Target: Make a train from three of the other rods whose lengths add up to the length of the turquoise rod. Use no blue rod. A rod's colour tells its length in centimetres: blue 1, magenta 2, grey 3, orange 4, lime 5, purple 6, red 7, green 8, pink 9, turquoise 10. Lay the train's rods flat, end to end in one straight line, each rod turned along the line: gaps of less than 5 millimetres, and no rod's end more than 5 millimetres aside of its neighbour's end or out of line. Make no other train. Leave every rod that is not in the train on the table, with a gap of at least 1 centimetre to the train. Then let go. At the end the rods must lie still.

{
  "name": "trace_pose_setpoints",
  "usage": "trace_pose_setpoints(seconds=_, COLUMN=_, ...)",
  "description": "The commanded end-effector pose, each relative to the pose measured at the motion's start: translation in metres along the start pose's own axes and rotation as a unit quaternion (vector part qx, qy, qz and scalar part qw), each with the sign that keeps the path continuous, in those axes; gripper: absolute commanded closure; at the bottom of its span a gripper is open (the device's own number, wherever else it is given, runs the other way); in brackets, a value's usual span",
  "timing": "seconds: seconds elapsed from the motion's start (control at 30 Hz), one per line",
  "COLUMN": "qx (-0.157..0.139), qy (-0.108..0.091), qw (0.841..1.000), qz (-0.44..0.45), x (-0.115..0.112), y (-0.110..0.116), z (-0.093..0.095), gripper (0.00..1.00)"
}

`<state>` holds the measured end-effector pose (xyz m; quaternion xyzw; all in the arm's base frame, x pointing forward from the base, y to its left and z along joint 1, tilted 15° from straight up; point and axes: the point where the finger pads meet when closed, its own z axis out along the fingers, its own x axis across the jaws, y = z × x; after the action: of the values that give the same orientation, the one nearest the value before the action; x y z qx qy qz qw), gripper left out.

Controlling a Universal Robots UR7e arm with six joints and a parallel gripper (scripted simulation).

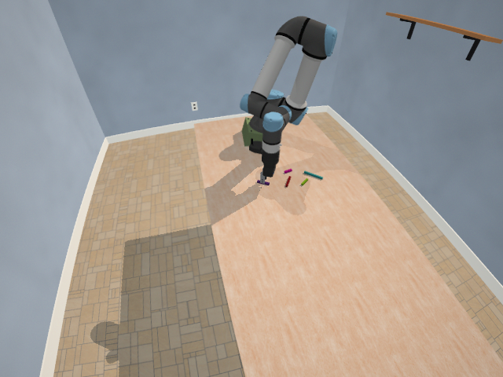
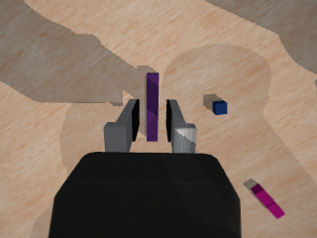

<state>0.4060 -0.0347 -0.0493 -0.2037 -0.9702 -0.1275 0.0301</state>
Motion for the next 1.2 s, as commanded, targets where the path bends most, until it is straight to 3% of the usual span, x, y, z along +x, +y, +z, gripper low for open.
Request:
trace_pose_setpoints(seconds=0.0, qx=0.0, qy=-0.001, qw=1.0, qz=0.0, x=0.0, y=0.0, z=0.0, gripper=0.46)
trace_pose_setpoints(seconds=1.17, qx=0.0, qy=-0.001, qw=1.0, qz=0.0, x=0.0, y=0.0, z=0.016, gripper=0.46)
